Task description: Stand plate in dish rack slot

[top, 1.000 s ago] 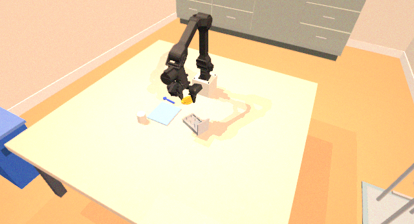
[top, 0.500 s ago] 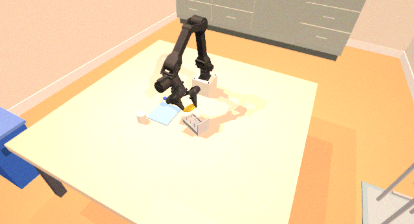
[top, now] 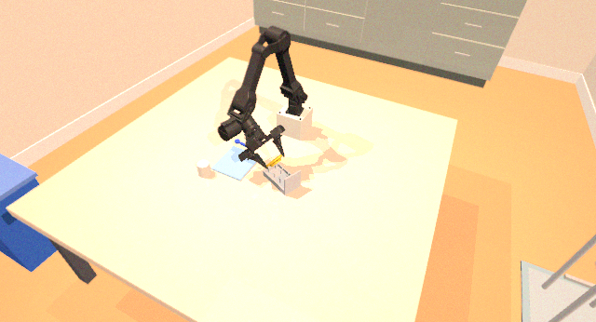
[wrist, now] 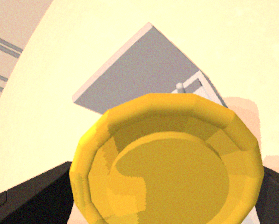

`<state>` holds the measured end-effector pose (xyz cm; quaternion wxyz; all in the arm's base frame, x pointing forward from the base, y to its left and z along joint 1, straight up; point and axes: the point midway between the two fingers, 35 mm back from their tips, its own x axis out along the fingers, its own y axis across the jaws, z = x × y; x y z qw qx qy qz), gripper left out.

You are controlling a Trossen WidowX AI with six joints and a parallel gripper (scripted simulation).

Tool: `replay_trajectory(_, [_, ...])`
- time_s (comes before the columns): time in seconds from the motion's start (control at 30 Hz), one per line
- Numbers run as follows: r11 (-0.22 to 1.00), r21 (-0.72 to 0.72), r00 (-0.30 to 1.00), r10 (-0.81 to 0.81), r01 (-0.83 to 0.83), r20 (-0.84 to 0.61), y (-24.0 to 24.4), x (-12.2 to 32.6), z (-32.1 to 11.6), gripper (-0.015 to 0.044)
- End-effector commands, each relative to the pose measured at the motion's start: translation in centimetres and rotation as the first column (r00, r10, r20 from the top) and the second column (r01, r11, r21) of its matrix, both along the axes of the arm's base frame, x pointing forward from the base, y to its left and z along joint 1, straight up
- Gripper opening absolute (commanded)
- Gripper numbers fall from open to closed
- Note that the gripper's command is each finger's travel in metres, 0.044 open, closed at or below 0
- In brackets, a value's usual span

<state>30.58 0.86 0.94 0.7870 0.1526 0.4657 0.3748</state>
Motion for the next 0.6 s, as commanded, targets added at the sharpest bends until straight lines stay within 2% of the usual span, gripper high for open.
replay_trajectory(0.0, [0.998, 0.053, 0.991, 0.039, -0.046, 0.125, 0.0, -0.3, -0.6, 0.0000])
replay_trajectory(0.3, [0.989, 0.101, 0.931, 0.065, -0.108, 0.358, -0.3, -0.9, -1.3, 0.0000])
replay_trajectory(0.57, [0.981, 0.122, 0.809, 0.050, -0.149, 0.586, -0.5, -1.5, -1.2, 0.0000])
